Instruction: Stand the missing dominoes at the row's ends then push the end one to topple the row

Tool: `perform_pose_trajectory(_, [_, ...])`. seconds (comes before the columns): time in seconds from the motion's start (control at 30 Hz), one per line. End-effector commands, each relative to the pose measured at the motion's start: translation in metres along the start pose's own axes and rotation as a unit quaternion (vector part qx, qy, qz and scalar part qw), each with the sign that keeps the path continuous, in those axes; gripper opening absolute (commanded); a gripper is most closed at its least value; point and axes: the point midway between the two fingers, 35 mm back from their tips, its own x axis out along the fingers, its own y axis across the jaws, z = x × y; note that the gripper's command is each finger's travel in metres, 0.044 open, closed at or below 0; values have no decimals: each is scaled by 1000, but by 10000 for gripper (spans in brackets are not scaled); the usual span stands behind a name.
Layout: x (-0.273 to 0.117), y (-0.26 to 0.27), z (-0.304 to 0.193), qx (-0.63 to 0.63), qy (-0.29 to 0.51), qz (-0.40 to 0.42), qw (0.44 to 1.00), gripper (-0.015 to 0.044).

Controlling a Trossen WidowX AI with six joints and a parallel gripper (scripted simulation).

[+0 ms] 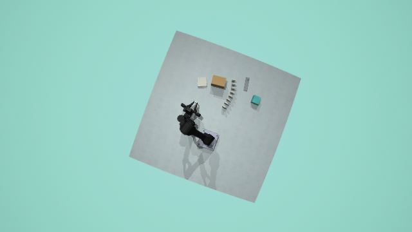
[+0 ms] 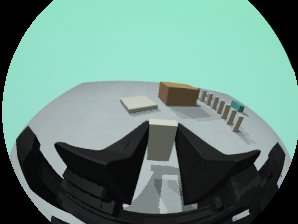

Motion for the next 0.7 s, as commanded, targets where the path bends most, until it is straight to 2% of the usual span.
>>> perform_pose_trajectory(0.0, [1, 0, -15, 8, 3, -1, 1000, 107])
perform_pose_trajectory(0.4, [1, -1, -15, 8, 3, -1, 1000, 107])
perform_pose_trajectory(0.67, [1, -1, -15, 8, 3, -1, 1000, 317])
